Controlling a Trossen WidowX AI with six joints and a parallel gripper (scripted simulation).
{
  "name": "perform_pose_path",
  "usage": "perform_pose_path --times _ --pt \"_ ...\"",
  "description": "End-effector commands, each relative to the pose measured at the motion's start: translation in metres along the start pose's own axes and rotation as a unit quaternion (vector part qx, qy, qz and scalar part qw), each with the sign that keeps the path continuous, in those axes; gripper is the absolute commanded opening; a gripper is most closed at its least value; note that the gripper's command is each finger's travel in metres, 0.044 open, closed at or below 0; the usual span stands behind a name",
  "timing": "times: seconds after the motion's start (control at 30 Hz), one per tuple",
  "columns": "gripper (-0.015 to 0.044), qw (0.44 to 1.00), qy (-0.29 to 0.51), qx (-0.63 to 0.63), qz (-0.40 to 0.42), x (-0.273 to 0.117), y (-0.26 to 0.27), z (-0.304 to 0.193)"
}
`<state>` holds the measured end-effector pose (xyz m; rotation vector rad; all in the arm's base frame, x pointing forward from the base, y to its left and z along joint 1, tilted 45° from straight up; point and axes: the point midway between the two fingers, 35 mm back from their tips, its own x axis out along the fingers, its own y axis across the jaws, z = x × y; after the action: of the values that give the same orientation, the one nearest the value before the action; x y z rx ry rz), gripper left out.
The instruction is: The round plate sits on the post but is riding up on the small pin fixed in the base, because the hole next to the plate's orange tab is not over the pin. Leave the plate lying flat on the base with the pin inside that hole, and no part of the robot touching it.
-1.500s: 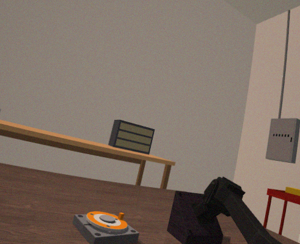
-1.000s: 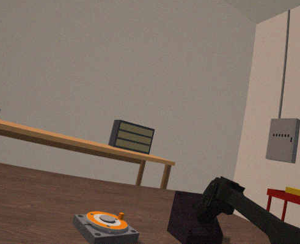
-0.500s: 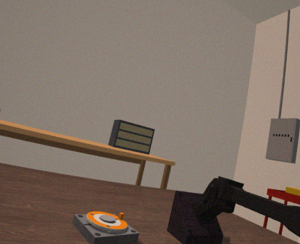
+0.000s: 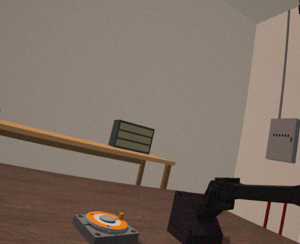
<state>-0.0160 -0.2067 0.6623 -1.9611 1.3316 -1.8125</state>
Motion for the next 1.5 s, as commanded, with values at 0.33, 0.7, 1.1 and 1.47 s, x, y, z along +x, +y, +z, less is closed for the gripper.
perform_pose_path --times 0.33,0.7,1.1,1.47 --pt "0.0000 0.920 -0.279 0.164 0.219 -0.026 0.136 0.199" --pt "0.0000 0.756 -0.420 0.247 0.437 -0.140 0.211 0.329" --pt "0.0000 0.477 -0.488 0.251 0.686 -0.323 0.249 0.407" --pt "0.0000 0.189 -0.401 0.135 0.886 -0.494 0.244 0.388"
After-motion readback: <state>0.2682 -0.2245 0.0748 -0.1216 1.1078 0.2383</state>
